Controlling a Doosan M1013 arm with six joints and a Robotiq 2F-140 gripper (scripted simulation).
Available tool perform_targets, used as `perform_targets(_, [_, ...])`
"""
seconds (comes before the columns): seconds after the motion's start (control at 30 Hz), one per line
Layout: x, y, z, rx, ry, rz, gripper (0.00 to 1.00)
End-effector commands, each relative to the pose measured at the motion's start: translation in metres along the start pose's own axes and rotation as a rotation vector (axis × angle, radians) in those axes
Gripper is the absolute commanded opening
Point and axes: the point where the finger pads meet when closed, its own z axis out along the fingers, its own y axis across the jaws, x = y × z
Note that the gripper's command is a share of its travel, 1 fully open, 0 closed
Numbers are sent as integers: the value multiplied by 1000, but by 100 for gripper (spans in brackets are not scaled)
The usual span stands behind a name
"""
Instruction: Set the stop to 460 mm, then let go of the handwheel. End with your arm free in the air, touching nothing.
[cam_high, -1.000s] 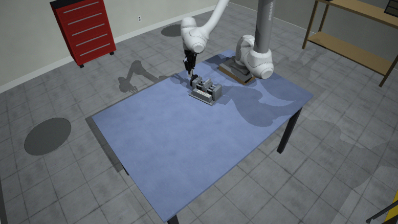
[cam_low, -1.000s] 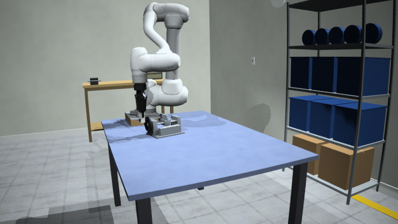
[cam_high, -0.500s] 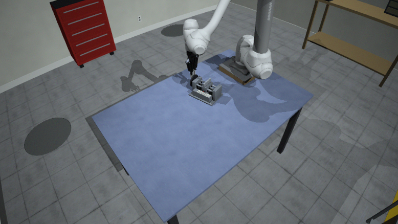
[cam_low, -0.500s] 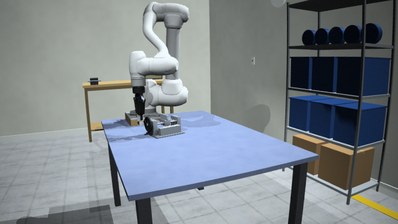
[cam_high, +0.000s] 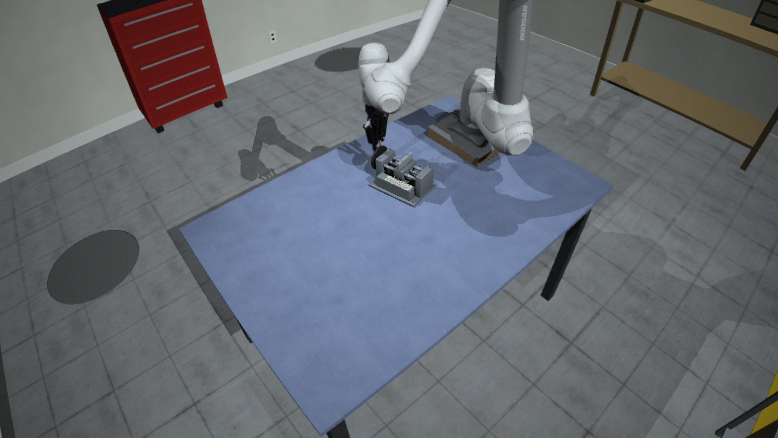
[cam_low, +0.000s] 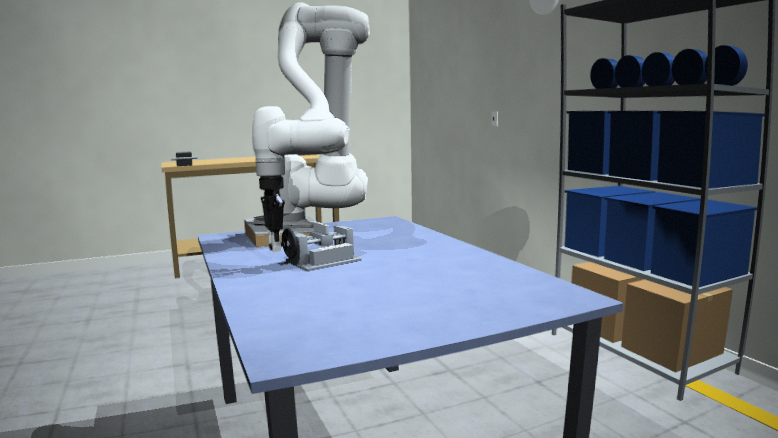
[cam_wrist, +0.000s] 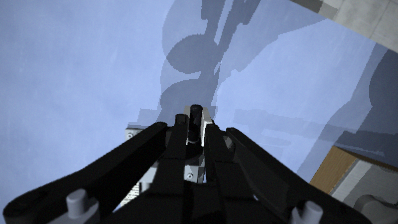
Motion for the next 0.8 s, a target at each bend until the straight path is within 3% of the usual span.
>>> perform_targets(0.0, [0,-1,3,1,0,0,4])
perform_targets(0.77, [0,-13,20,1,0,0,4])
